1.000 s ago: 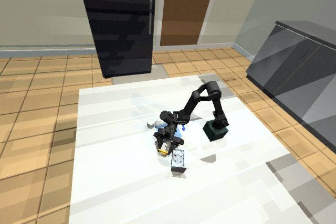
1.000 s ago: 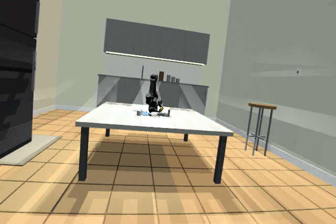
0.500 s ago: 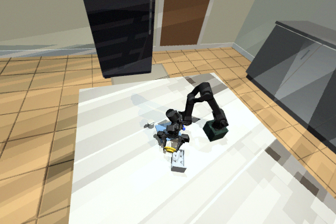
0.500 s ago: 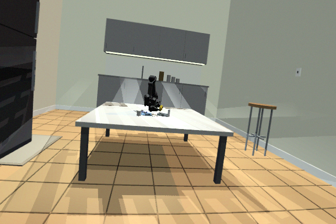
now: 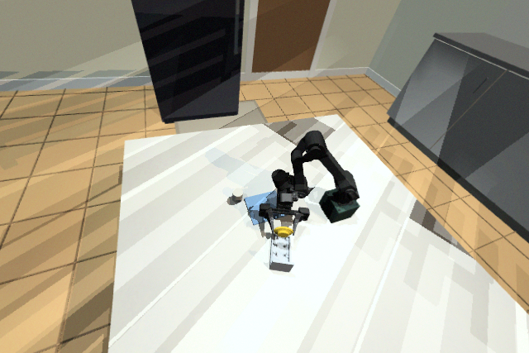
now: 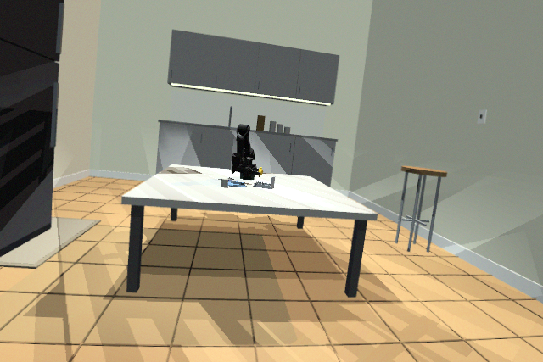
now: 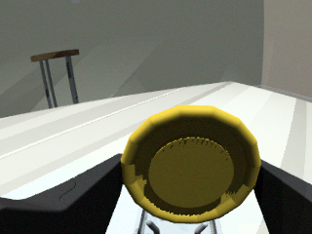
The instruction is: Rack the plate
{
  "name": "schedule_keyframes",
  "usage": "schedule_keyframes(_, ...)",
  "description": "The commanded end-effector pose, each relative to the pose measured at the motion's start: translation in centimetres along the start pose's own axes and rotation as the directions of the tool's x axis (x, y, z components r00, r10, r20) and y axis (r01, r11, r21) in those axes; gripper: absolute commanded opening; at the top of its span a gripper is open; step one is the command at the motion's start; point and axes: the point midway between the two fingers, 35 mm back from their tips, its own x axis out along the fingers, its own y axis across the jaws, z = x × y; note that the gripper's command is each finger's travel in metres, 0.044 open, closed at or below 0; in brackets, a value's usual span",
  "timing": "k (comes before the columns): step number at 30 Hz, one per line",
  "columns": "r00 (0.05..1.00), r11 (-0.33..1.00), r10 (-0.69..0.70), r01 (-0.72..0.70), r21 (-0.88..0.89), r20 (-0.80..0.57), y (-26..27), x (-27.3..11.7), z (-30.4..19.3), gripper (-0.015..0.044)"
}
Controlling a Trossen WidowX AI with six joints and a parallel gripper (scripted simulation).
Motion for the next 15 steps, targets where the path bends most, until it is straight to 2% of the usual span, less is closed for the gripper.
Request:
schedule_keyframes(1,1.0,0.999,0.02,-0.019,-0.034,0.009,0.6,-0.2,0.0,0.0)
schedule_keyframes(15,1.0,0.999,0.022,-0.022,-0.034,0.002,0.5,0.4,-2.0,0.0)
